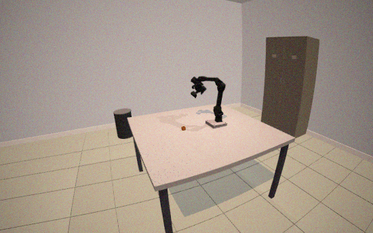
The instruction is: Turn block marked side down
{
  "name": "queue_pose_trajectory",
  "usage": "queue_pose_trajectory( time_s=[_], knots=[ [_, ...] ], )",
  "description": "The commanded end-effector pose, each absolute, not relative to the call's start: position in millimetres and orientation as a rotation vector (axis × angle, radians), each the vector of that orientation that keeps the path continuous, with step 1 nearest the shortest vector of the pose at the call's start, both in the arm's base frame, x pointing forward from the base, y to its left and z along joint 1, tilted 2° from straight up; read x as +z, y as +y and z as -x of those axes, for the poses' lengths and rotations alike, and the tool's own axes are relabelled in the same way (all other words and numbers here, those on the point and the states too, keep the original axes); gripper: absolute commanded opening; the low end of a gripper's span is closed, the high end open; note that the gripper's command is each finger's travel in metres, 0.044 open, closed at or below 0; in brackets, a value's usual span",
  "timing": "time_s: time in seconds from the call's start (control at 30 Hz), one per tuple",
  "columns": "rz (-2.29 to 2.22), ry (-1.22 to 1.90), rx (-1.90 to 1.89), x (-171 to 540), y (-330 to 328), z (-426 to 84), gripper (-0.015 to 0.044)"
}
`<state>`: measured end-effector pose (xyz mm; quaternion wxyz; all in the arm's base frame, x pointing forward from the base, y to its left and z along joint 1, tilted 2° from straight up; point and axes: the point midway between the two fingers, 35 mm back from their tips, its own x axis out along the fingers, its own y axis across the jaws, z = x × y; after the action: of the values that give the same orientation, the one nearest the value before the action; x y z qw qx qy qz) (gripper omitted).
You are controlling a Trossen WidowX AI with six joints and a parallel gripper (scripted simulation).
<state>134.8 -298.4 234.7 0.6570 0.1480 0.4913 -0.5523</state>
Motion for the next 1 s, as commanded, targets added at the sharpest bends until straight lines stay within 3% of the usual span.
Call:
queue_pose_trajectory(
  time_s=[0.0, 0.5, 0.83, 0.97],
  knots=[
    [-0.273, 1.19, -1.023, 215.1, -273.4, -199.9, 0.044],
    [0.0, 1.429, -0.27, 144.8, -95.5, -358.4, 0.044],
    [0.163, 1.548, 0.124, 105.0, 42.6, -385.0, 0.044],
    [0.176, 1.556, 0.151, 102.2, 52.3, -384.7, 0.044]
  ],
)
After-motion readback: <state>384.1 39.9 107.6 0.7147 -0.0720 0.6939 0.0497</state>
